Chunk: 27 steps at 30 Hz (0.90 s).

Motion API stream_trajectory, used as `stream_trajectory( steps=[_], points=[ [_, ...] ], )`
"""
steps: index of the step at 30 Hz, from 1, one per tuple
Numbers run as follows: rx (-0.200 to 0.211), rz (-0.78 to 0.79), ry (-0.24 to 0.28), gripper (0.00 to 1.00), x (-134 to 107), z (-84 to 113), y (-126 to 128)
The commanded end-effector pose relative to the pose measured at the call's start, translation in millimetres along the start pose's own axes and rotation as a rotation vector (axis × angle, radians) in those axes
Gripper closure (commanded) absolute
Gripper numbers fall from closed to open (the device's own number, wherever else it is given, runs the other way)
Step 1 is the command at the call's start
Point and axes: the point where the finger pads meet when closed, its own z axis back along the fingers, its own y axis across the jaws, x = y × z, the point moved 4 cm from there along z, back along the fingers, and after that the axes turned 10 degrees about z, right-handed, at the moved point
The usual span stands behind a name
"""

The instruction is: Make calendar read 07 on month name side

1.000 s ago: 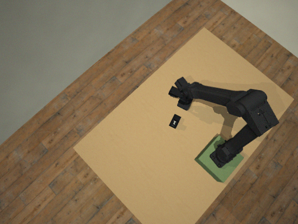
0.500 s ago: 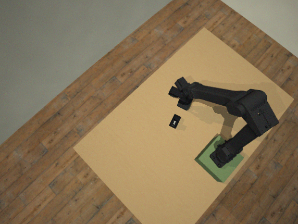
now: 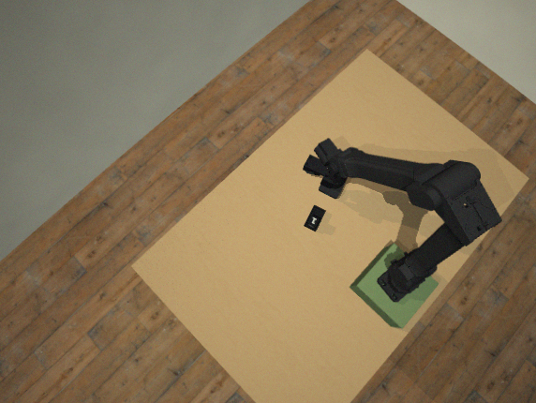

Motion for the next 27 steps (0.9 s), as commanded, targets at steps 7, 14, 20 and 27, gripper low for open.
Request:
stream_trajectory(
  steps=[7, 14, 20, 27],
  points=[
    [0.004, 0.007, -0.001, 0.73, 0.7, -5.0, 2.5],
    [0.005, 0.009, -0.001, 0.73, 2.0, -5.0, 4.0],
    [0.005, 0.009, -0.001, 0.73, 1.9, -5.0, 3.9],
    [0.005, 0.009, -0.001, 0.73, 1.9, -5.0, 3.9]
  ],
)
